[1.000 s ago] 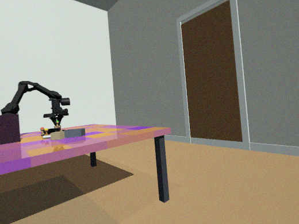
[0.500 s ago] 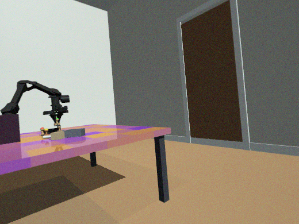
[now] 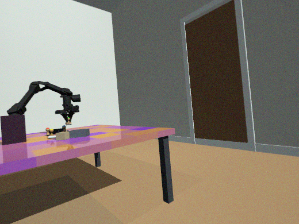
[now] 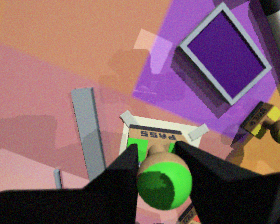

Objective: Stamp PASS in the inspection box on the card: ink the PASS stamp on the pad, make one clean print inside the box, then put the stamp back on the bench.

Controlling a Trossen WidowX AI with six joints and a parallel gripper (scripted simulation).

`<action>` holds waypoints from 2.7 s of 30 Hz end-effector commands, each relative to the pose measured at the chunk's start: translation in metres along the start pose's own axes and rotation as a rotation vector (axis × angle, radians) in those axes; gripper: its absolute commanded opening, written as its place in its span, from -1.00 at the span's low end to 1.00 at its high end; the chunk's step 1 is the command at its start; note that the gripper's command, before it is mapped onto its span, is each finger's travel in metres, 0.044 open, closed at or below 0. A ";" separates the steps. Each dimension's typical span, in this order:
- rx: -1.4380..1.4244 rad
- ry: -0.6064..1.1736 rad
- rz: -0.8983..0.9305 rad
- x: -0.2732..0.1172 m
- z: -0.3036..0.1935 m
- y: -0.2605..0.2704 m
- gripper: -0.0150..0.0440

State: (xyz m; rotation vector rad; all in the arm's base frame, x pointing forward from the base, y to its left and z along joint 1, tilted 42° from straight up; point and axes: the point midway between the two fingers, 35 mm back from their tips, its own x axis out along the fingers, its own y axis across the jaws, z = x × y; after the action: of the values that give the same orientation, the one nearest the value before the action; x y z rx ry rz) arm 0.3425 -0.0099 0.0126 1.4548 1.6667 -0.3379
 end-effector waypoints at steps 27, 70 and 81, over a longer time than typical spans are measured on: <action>-0.014 -0.010 0.004 0.005 0.103 0.005 -0.49; -0.014 -0.007 0.006 0.070 0.103 0.004 -0.49; -0.023 -0.013 0.006 0.067 0.104 0.006 0.39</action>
State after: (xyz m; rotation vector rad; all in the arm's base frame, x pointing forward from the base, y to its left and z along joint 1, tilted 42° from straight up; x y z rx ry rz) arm 0.3967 -0.0354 -0.0957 1.4389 1.6507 -0.3231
